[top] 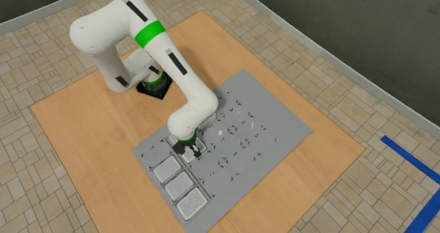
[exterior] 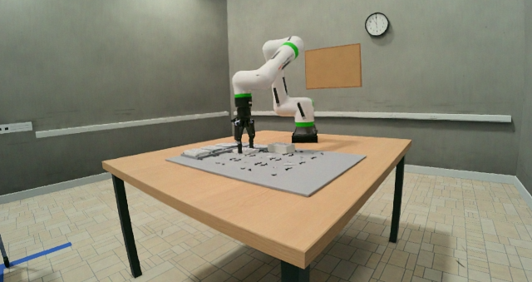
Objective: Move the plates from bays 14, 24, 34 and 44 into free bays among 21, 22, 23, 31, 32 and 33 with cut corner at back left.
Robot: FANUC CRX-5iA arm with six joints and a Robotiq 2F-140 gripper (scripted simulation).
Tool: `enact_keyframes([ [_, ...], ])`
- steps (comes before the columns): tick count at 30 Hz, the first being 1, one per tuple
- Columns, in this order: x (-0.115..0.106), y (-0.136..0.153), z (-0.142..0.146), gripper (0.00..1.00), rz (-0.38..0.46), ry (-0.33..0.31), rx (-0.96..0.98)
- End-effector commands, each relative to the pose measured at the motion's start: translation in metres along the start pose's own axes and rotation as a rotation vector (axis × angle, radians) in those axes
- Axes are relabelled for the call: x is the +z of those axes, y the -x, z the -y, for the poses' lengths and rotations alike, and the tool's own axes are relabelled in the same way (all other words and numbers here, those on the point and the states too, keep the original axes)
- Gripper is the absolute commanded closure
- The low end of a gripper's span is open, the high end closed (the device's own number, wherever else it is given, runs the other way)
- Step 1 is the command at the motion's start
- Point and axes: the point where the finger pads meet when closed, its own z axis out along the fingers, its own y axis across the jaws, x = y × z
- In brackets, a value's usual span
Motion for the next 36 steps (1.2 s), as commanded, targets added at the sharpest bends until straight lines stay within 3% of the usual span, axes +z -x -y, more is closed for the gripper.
enact_keyframes([
  [1,-0.0007,-0.0002,0.0007,0.9,0.0,-0.002,0.0],
  [16,-0.0006,-0.0001,0.0007,0.9,0.0,-0.002,0.0],
  [17,-0.0006,-0.0001,0.0007,0.3,0.0,-0.002,0.0],
  [36,-0.0006,-0.0001,0.0007,0.3,0.0,-0.002,0.0],
])
